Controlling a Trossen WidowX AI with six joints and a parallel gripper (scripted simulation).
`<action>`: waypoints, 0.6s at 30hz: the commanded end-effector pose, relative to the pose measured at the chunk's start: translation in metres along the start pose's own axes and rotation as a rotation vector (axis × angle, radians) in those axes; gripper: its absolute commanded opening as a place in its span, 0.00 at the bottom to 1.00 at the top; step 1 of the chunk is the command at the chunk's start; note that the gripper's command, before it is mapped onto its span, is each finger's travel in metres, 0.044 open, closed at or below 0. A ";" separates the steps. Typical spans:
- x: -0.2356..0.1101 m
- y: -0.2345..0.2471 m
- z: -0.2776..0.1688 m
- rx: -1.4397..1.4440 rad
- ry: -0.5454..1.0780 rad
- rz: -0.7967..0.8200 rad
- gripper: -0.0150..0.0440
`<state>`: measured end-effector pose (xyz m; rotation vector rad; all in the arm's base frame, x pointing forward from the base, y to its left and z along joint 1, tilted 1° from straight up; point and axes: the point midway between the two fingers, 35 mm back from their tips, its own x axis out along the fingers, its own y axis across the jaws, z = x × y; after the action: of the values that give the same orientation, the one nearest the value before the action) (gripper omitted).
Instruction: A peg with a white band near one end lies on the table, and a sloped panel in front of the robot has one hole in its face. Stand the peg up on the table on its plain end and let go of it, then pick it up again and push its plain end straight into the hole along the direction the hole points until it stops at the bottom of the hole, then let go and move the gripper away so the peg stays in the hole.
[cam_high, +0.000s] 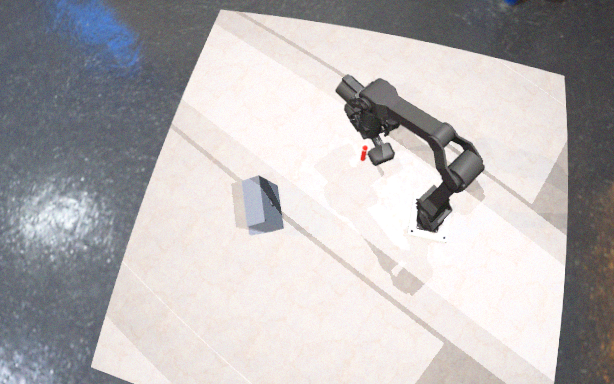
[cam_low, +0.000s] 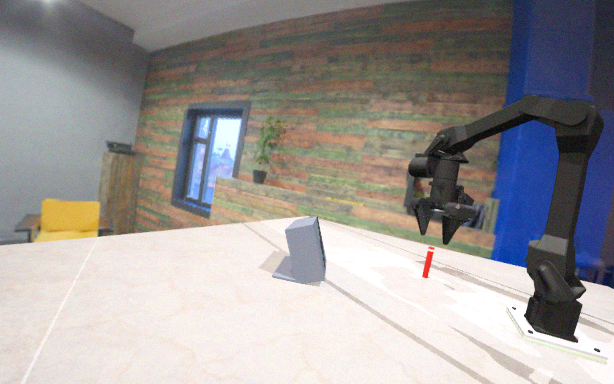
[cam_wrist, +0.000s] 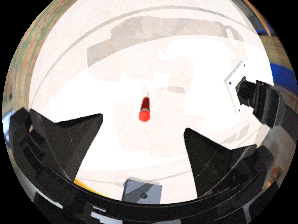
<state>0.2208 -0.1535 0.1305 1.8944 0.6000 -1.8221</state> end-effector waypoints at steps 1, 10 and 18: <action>0.001 0.001 0.000 0.103 -0.003 0.003 1.00; 0.004 0.001 0.000 0.107 -0.003 0.003 1.00; 0.016 0.002 0.000 0.107 -0.002 0.003 1.00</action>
<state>0.2225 -0.1545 0.1206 1.9607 0.5125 -1.8841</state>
